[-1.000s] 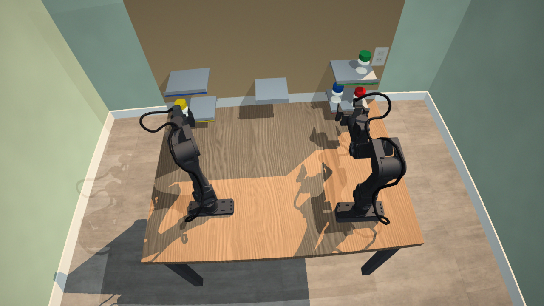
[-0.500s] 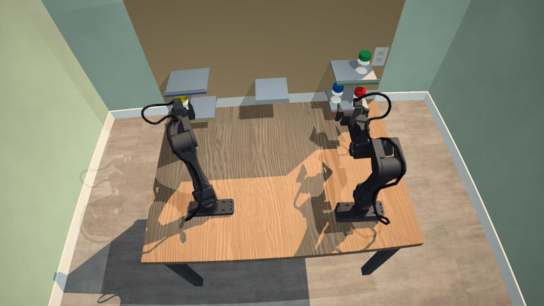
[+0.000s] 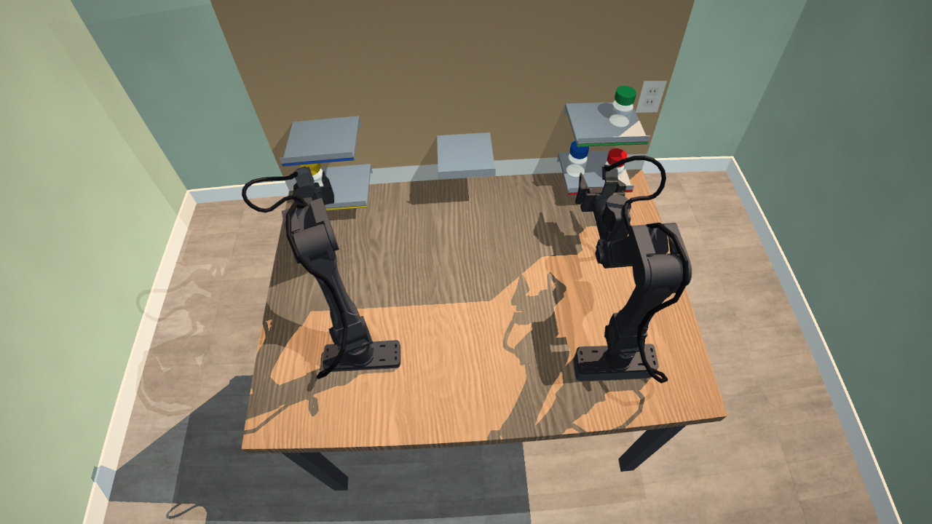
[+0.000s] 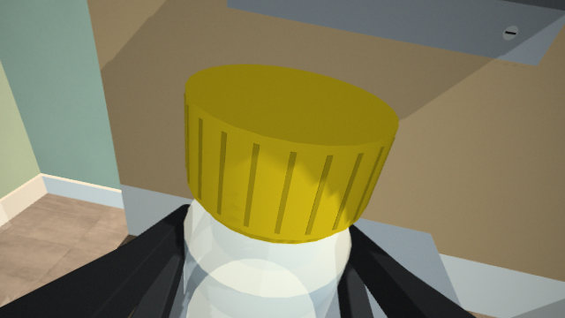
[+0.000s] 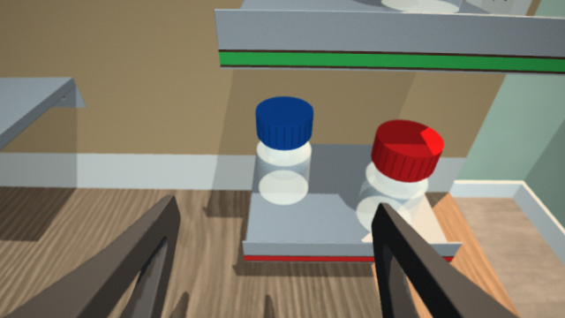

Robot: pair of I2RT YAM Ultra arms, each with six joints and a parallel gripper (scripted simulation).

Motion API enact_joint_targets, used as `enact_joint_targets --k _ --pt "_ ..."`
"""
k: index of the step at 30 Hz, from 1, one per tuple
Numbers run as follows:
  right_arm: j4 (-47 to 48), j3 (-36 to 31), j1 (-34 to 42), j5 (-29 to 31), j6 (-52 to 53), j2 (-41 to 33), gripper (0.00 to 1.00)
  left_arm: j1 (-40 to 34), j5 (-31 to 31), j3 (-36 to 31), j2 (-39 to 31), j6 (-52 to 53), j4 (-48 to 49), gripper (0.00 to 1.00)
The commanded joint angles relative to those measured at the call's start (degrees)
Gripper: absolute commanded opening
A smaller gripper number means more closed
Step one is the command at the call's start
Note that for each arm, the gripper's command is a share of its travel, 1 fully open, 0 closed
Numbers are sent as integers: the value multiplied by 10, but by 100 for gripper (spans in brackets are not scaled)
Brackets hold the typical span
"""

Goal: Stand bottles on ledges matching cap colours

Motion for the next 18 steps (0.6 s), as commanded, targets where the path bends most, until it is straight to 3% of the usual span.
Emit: enact_joint_targets --k 1,4,6,12,18 --pt "30 41 -7 -9 -10 74 81 -7 -3 27 -10 3 34 52" --pt "40 82 -9 -11 -14 148 81 -3 -1 23 -9 1 26 52" --pt "40 82 -9 -11 -14 148 81 -3 -1 23 -9 1 26 52" --pt "22 174 -12 -14 -21 267 81 -3 -1 23 -9 1 26 52" --pt "10 240 -13 -14 -24 332 81 -3 -1 23 -9 1 26 52"
